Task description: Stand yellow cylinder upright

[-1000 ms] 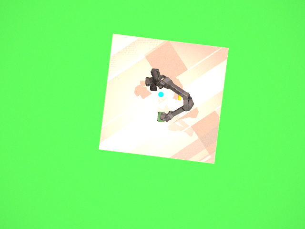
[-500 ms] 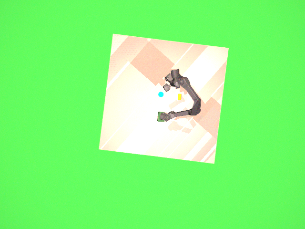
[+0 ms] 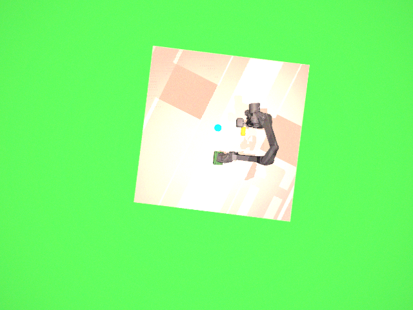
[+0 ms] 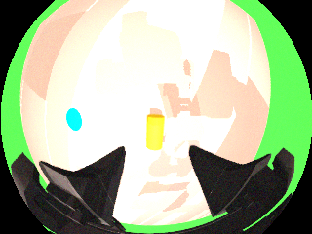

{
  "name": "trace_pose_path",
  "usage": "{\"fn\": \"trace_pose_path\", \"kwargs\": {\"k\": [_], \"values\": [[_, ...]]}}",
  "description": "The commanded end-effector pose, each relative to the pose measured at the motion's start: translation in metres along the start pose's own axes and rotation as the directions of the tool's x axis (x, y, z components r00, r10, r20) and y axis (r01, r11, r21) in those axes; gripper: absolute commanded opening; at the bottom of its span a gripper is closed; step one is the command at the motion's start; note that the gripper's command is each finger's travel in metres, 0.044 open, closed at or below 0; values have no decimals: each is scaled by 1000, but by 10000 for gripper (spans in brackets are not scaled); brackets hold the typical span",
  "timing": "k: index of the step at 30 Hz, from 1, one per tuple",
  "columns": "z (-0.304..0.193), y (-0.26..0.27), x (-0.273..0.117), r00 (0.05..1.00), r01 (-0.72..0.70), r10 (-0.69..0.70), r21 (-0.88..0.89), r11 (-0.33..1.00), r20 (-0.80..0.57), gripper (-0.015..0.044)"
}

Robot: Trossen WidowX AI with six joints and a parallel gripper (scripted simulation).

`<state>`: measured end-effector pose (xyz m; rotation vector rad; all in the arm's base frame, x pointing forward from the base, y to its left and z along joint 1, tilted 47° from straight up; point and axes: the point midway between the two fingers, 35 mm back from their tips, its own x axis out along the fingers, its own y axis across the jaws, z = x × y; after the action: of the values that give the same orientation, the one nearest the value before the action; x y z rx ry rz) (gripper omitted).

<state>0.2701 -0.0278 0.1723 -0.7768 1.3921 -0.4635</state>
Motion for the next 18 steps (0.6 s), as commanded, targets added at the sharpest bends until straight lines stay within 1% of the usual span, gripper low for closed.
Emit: {"fn": "trace_pose_path", "kwargs": {"k": [1, 4, 12, 16, 18], "values": [[-5, -4, 1, 1000, 9, -9, 28, 1000, -13, 309], [-2, -2, 18, 1000, 3, -3, 29, 1000, -13, 309], [-5, -5, 104, 1000, 10, -10, 30, 1000, -11, 309], [-6, -6, 111, 1000, 14, -13, 29, 999, -12, 309], [-6, -6, 111, 1000, 14, -13, 29, 999, -12, 257]]}}
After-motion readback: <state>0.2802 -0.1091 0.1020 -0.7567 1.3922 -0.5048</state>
